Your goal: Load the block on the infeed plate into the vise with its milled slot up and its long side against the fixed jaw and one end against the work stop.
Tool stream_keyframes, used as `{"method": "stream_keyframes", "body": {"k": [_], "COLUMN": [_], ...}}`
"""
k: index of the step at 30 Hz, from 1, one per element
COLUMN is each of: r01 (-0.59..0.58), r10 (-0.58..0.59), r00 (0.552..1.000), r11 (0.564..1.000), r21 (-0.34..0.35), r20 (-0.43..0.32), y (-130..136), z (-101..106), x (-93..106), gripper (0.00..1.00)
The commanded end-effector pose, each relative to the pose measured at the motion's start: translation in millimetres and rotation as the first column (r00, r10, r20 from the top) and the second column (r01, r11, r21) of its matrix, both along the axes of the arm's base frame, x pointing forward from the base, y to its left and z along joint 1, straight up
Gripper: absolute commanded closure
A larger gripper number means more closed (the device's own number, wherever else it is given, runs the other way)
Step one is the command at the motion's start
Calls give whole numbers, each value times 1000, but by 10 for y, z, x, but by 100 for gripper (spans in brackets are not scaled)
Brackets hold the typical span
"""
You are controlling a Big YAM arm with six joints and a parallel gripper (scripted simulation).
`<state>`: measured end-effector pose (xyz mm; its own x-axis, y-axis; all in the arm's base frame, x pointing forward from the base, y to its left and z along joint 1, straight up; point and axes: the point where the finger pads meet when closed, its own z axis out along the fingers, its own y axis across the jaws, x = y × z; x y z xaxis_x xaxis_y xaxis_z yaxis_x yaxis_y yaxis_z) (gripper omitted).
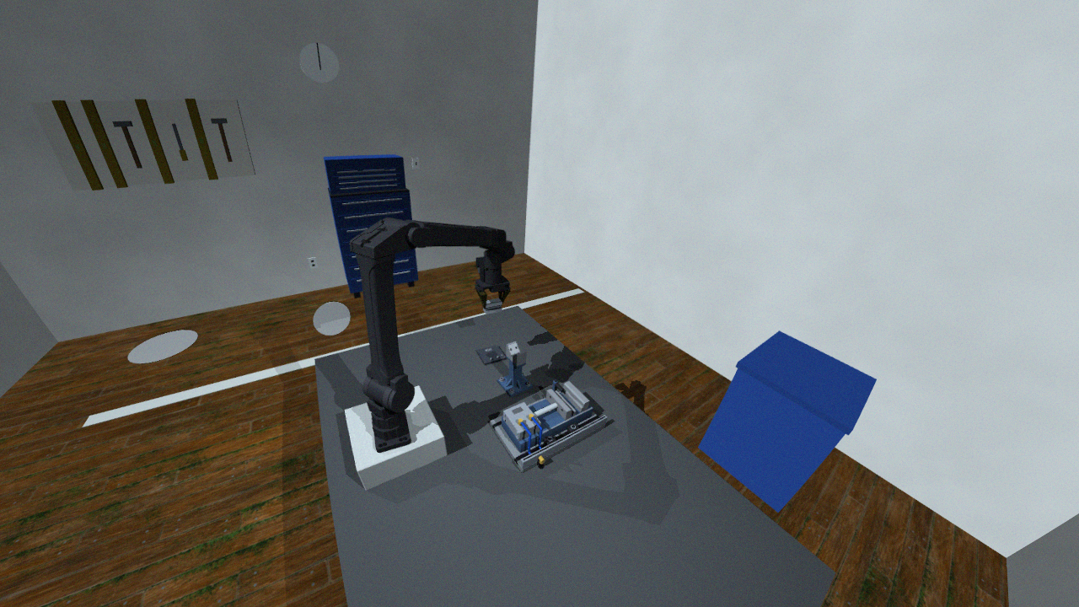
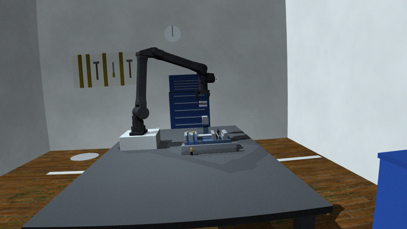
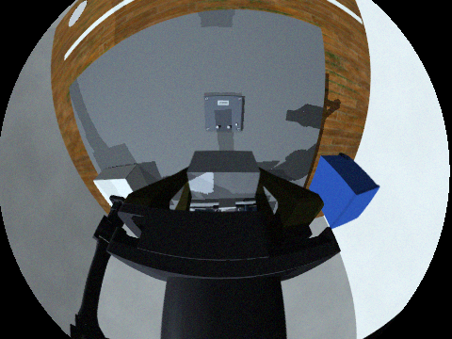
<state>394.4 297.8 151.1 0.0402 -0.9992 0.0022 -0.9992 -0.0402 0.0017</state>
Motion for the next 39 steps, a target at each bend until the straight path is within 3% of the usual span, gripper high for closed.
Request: {"method": "stream_keyframes", "body": {"k": [1,5,7,8,12,24,39], "r01": [-1,-2,-2,-4,-7,-21,-51], "r10": [0,2,2,2,6,19,50], "r00": [999,1000,1000,999,1000,999,998], "r11": [1000,1000,1000,1000,1000,999,999], "r21": [28,13,13,31,15,26,17], "r20": [40,20,20,45,24,44,36], "y": [-24,-106,-106,-7,-164,-349,-863], "z": [247,144,144,237,144,184,143], "x": [97,37,37,192,65,173,222], "gripper": [100,100,100,100,100,100,100]}}
